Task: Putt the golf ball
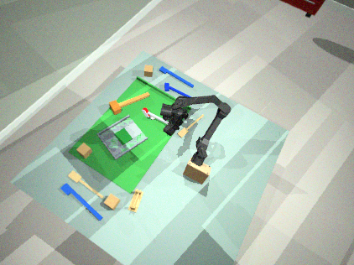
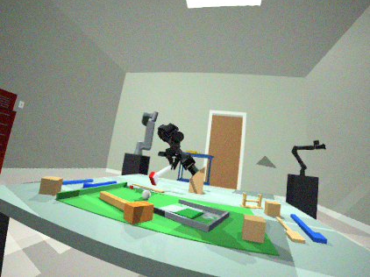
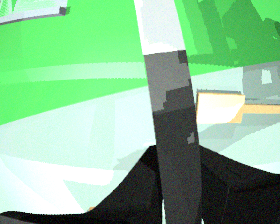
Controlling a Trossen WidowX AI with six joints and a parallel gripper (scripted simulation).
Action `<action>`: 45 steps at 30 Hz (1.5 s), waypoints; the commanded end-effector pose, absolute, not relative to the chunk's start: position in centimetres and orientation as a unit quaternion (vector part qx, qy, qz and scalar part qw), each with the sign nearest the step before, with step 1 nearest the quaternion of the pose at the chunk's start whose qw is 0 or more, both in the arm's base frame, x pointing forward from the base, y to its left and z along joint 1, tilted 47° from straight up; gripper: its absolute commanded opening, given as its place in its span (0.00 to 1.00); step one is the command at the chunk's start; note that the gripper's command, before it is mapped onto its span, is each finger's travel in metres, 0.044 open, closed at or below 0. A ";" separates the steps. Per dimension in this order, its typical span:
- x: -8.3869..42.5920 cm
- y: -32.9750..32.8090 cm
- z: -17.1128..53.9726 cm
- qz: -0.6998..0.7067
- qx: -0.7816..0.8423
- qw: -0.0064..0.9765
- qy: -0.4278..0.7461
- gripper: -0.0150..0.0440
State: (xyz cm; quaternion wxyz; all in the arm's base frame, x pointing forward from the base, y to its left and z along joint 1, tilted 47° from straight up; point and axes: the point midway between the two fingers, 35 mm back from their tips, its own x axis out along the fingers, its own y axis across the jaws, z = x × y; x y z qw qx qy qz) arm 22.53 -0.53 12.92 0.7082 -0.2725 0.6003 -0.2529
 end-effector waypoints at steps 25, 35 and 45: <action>21.0 -6.3 12.6 -0.344 -0.195 0.734 0.552 0.25; 21.2 -7.0 11.9 -0.344 -0.195 0.734 0.553 0.25; 21.4 -8.2 10.8 -0.344 -0.195 0.734 0.552 0.25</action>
